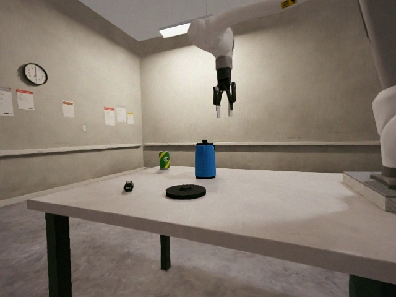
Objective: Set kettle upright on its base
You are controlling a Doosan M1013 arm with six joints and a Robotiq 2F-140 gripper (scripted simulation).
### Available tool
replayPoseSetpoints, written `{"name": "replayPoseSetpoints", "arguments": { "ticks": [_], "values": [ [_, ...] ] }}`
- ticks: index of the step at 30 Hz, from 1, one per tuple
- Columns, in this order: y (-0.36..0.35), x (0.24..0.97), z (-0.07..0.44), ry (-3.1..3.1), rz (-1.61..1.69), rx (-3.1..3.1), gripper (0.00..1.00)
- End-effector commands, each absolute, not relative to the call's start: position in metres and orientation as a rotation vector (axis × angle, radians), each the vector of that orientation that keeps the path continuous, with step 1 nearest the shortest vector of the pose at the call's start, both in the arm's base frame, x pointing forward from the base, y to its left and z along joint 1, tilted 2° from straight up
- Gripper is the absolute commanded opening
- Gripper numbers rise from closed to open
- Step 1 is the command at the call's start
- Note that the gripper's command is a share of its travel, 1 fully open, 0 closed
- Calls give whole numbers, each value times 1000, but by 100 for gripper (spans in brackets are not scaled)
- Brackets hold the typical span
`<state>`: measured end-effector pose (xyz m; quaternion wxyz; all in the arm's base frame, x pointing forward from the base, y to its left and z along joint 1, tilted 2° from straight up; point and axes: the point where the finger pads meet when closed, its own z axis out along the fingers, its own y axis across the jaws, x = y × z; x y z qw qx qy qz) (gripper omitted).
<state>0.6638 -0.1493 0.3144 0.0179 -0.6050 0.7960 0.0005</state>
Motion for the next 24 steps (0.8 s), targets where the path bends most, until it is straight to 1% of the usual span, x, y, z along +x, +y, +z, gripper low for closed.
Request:
{"name": "replayPoseSetpoints", "arguments": {
  "ticks": [1,14,24],
  "values": [
    [-148,690,310,2376,-19,-2003,52],
    [-138,737,294,2173,-36,-2228,52],
    [-135,751,289,2107,-40,-2294,52]
  ]
}}
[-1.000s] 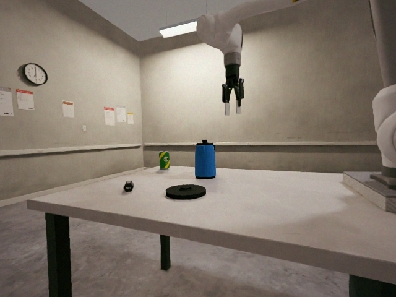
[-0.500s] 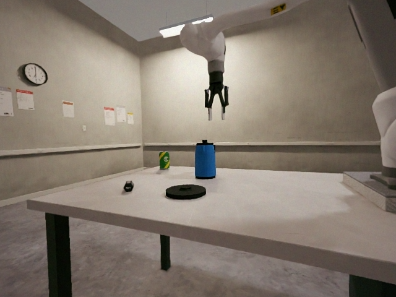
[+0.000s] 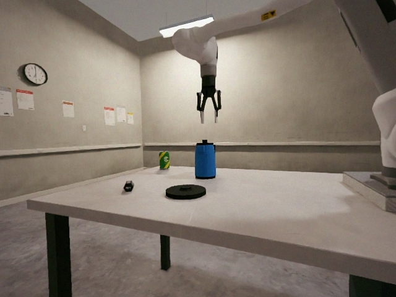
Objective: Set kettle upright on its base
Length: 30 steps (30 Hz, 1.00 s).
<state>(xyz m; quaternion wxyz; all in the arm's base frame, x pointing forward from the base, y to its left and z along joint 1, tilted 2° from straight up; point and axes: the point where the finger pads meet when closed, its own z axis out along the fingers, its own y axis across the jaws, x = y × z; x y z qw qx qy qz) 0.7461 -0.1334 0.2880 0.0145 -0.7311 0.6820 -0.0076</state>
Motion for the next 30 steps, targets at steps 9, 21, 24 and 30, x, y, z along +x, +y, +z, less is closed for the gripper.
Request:
{"name": "replayPoseSetpoints", "arguments": {
  "ticks": [9,21,24,30],
  "values": [
    [-134,754,288,2095,-40,-2305,52],
    [-134,754,288,2095,-40,-2305,52],
    [-134,754,288,2095,-40,-2305,52],
    [-134,754,288,2095,-40,-2305,52]
  ]
}}
